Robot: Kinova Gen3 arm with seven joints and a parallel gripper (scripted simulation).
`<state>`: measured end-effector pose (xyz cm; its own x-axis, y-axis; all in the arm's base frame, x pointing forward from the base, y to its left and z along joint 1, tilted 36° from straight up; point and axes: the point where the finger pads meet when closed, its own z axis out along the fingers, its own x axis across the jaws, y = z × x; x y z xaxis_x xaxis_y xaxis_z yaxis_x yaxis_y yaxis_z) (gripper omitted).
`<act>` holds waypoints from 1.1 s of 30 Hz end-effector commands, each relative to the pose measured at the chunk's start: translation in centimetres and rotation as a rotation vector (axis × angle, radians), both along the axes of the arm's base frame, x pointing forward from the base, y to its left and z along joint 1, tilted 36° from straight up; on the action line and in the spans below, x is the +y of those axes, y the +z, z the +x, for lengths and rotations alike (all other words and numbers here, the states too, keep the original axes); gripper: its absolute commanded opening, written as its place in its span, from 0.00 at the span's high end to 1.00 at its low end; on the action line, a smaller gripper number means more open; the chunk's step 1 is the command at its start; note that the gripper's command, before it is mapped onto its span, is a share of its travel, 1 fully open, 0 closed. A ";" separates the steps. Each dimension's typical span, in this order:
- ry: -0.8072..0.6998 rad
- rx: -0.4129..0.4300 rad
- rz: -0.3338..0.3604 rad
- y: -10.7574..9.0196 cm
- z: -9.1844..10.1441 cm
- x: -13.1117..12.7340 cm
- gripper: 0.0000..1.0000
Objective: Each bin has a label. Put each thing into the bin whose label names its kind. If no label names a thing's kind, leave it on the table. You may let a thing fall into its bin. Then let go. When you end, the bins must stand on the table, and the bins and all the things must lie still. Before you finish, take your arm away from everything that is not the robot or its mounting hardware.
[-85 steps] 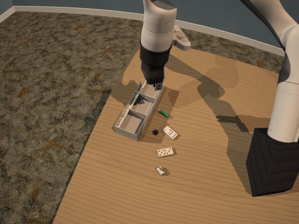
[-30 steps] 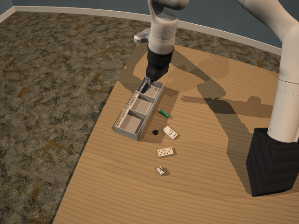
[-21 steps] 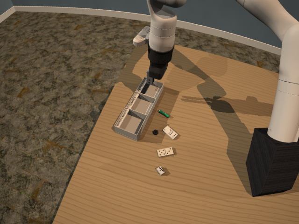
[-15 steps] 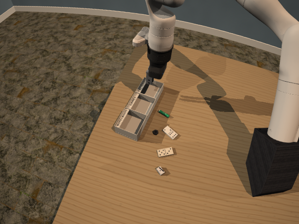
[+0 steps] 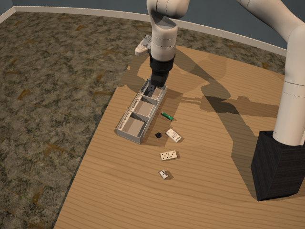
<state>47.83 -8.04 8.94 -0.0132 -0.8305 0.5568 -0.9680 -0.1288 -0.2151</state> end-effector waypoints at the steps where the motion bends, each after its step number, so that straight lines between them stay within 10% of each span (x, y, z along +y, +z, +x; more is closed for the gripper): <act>1: -0.003 0.008 0.002 -0.8 0.0 -0.4 0.69; 33: -0.003 0.008 0.002 -2.2 0.4 -1.3 0.69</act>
<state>48.16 -9.40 6.68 -0.0115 -0.8318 0.5550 -0.9705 -0.1244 -0.2065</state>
